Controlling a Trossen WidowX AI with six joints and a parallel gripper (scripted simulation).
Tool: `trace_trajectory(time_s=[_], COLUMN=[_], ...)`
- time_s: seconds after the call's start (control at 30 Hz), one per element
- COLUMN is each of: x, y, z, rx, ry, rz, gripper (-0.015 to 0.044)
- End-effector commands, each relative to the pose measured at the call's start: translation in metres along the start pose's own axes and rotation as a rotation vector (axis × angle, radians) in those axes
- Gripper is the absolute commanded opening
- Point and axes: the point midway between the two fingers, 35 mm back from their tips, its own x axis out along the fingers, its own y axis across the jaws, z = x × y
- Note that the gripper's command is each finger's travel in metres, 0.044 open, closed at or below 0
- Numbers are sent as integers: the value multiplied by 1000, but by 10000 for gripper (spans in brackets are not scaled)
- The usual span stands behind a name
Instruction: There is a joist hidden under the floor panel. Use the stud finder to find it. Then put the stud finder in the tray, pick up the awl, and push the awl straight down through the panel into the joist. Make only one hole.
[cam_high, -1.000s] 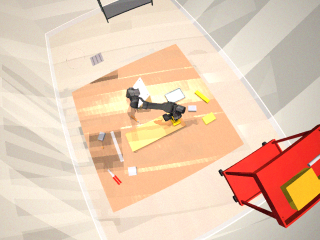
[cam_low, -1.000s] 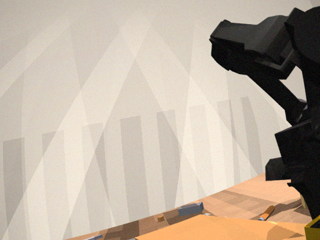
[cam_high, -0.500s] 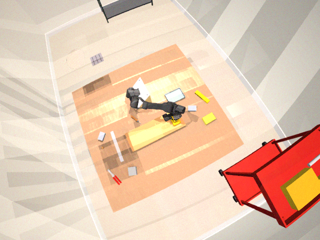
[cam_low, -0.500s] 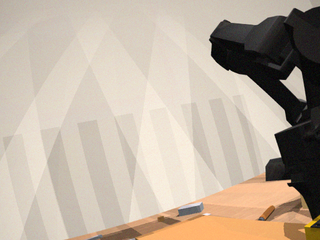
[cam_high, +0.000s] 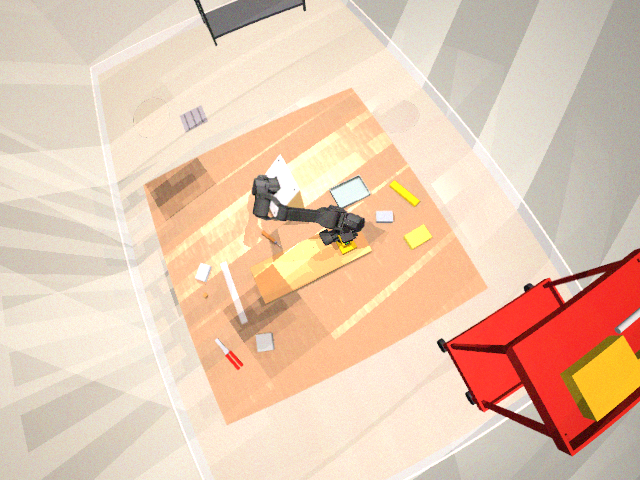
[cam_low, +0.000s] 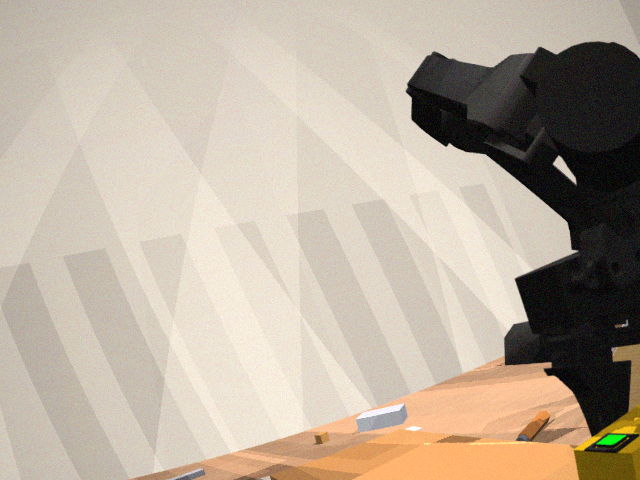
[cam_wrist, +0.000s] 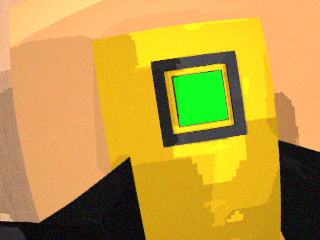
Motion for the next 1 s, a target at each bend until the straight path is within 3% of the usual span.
trace_trajectory(time_s=[0.0, 0.97], x=[1, 1], y=[-10, -66], z=[0, 0], rx=[0, -3], ry=[-1, 0], rz=[-7, -11], gripper=[0, 0])
